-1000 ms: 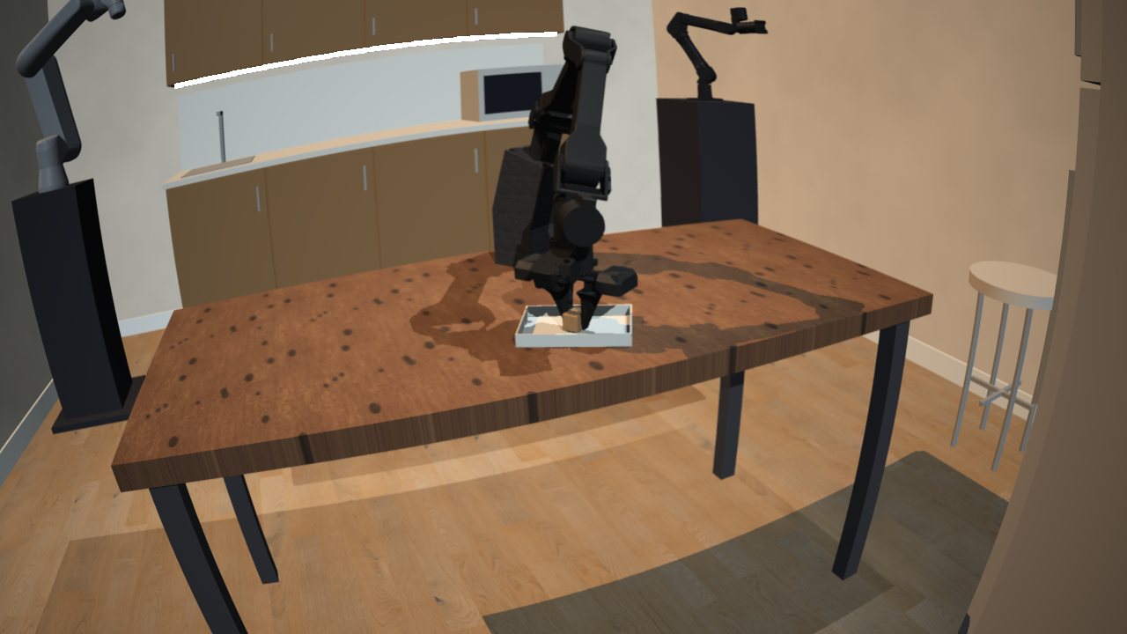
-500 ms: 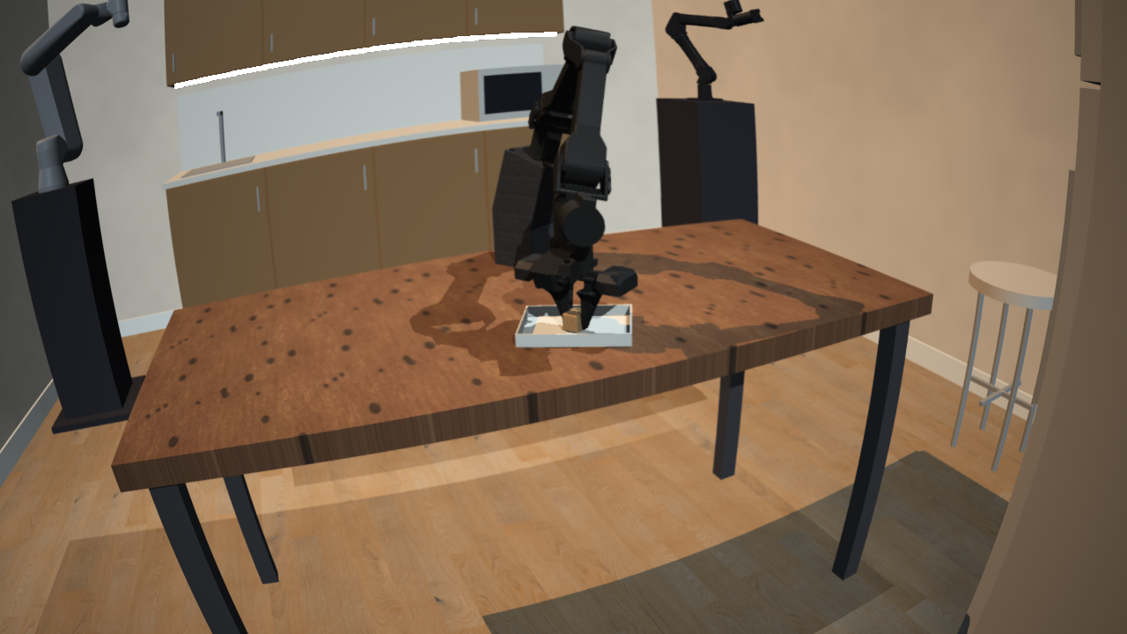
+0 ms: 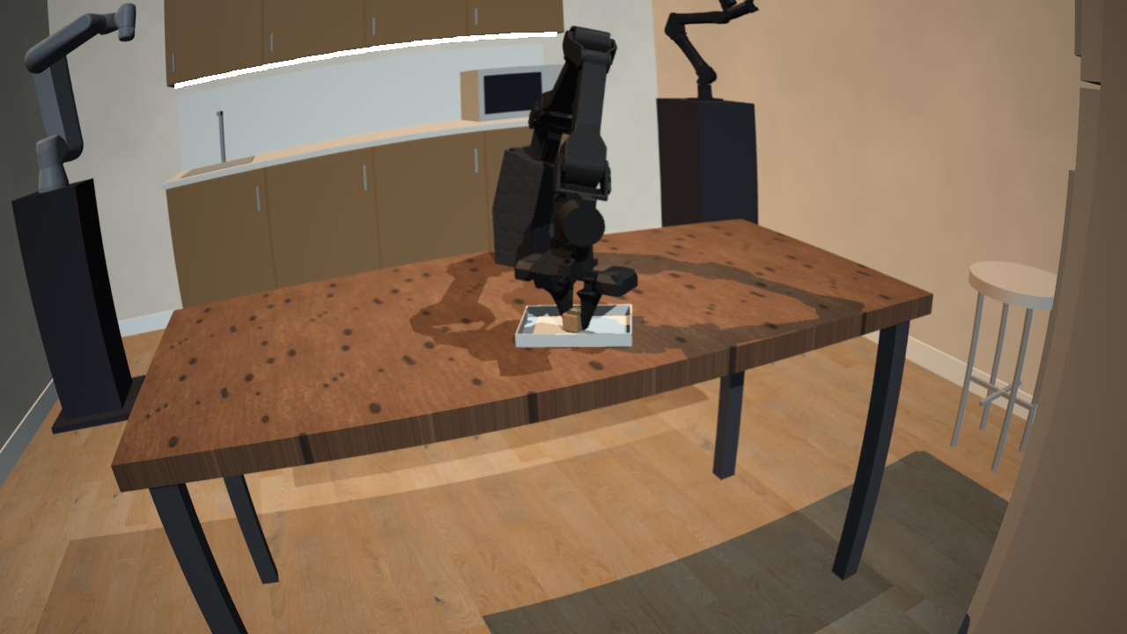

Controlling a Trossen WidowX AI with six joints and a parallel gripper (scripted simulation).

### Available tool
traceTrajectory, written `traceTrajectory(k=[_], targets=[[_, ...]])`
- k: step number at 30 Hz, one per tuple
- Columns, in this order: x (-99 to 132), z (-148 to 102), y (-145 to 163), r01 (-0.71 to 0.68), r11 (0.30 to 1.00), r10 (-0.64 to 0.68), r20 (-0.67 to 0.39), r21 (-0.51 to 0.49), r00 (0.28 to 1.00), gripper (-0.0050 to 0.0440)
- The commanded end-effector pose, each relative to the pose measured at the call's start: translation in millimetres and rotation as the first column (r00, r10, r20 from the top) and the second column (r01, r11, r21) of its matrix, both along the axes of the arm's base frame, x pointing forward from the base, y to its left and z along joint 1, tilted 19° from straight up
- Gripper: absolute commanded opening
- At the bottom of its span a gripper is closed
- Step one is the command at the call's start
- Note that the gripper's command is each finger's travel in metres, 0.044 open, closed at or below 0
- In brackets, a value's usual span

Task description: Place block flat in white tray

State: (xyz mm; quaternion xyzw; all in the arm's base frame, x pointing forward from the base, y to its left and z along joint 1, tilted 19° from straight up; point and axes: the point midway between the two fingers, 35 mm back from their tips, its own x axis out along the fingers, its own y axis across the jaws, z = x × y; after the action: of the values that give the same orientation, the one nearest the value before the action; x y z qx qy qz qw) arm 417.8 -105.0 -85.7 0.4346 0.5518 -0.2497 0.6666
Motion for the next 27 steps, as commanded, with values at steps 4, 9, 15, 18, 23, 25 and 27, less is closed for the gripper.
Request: traceTrajectory(k=[4,9,15,18,23,25,27], targets=[[6.7,11.2,-2.3,0.002,1.0,-0.002,0.03,-0.009,1.0,0.0],[6.7,11.2,-2.3,0.002,1.0,-0.002,0.03,-0.009,1.0,0.0215],[6.7,11.2,-2.3,0.002,1.0,-0.002,0.03,-0.009,1.0,0.0215],[6.7,11.2,-2.3,0.002,1.0,-0.002,0.03,-0.009,1.0,0.0215],[6.7,11.2,-2.3,0.002,1.0,-0.002,0.03,-0.009,1.0,0.0215],[6.7,11.2,-2.3,0.002,1.0,-0.002,0.03,-0.009,1.0,0.0215],[6.7,11.2,-2.3,0.002,1.0,-0.002,0.03,-0.009,1.0,0.0215]])
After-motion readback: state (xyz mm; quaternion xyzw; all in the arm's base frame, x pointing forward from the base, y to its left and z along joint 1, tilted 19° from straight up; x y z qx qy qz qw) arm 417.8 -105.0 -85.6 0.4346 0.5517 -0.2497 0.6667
